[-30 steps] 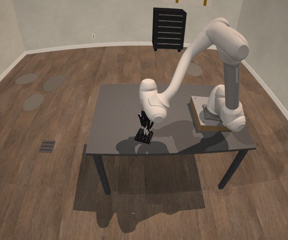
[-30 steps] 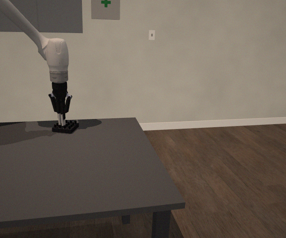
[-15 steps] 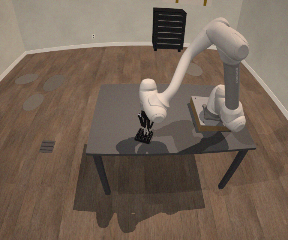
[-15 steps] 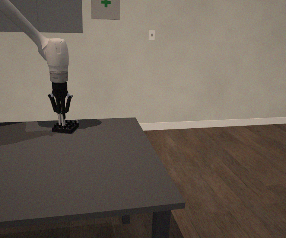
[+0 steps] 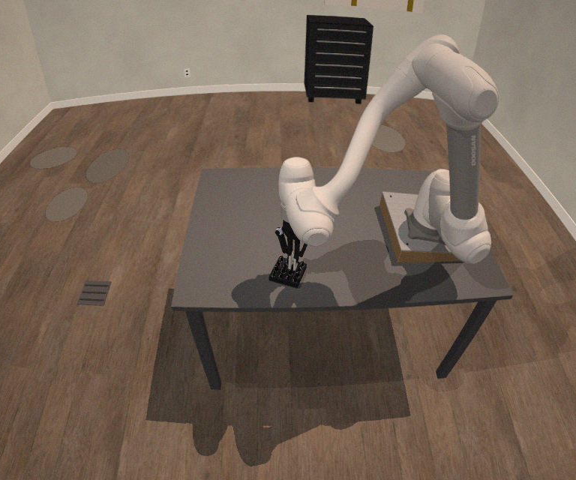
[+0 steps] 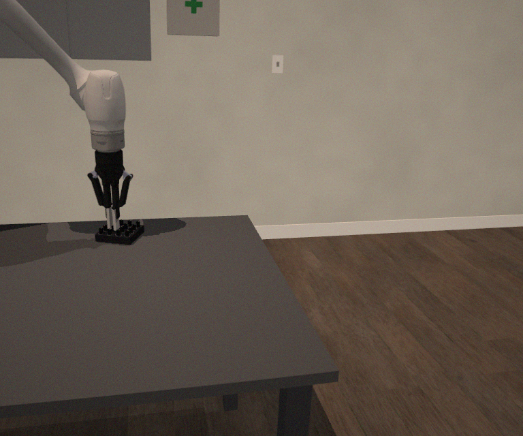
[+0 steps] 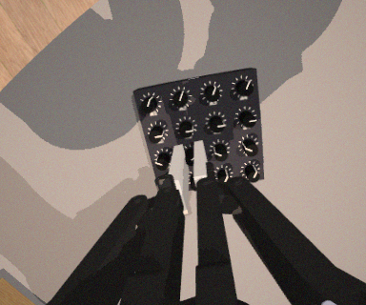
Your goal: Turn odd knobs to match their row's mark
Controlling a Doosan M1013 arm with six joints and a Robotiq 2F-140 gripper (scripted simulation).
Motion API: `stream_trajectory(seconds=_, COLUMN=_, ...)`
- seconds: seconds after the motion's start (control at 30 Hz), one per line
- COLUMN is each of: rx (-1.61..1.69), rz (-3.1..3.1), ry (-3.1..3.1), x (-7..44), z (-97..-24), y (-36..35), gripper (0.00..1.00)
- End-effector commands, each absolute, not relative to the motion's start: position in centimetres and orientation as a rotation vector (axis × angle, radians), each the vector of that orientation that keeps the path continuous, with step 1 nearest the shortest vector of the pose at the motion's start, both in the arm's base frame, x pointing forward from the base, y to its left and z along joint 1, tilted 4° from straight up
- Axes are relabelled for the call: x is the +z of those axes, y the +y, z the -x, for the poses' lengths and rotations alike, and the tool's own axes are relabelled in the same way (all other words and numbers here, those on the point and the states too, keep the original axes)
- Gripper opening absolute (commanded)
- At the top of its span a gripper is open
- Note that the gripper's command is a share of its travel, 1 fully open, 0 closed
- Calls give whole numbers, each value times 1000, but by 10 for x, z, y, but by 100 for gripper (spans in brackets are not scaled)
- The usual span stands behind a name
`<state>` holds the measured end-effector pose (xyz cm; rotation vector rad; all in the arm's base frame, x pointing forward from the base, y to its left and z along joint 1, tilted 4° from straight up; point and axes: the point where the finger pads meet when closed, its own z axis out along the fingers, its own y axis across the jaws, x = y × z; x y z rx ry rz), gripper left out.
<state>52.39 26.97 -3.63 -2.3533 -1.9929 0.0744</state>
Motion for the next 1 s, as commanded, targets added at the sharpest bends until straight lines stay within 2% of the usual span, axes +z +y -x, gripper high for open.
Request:
stream_trajectory(seconds=0.0, rx=74, rz=2353, ry=-1993, x=-36, z=-524, y=270, gripper=5)
stream_trajectory(seconds=0.33, rx=74, rz=2353, ry=-1993, x=-36, z=-524, y=270, gripper=5)
stream_trajectory(seconds=0.37, rx=74, rz=2353, ry=-1993, x=-36, z=-524, y=270, gripper=12)
stream_trajectory(seconds=0.97, rx=74, rz=2353, ry=-1993, x=-36, z=-524, y=270, gripper=12)
